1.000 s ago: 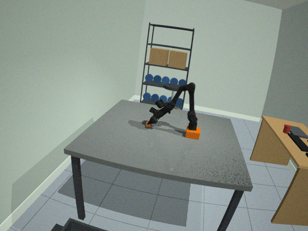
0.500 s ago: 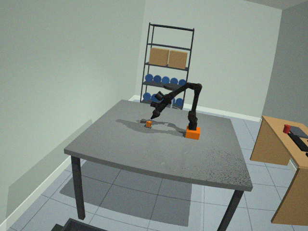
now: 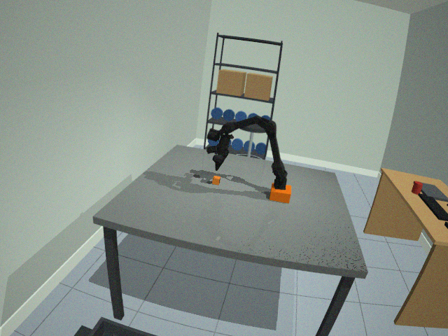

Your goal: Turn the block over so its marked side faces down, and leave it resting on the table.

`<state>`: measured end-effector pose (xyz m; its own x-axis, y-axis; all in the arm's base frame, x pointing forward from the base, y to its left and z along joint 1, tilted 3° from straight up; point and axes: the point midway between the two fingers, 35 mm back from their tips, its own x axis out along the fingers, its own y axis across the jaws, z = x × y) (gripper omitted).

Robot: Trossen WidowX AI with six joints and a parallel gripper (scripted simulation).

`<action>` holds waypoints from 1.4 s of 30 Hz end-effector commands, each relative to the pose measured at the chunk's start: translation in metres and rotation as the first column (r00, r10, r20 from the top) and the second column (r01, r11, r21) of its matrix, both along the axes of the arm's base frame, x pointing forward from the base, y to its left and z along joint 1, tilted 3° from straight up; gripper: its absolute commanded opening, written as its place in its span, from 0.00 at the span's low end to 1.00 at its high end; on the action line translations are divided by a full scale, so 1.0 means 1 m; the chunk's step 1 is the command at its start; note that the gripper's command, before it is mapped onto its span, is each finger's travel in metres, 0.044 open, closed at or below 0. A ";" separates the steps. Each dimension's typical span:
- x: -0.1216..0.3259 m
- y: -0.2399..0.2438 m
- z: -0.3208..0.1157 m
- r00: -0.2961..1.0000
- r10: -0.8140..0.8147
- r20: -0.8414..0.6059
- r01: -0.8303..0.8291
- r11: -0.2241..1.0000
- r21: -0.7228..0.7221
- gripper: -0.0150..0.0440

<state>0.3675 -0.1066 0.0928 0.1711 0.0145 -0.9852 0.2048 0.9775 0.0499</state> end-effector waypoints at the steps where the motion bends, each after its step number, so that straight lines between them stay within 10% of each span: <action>1: 0.004 -0.001 0.006 0.995 0.012 -0.099 -0.011 1.000 0.014 1.00; 42: 0.010 0.001 -0.076 0.994 0.013 -0.104 -0.011 1.000 0.015 1.00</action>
<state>0.3799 -0.1059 0.0232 0.0771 0.0322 -0.9965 0.1932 0.9801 0.0466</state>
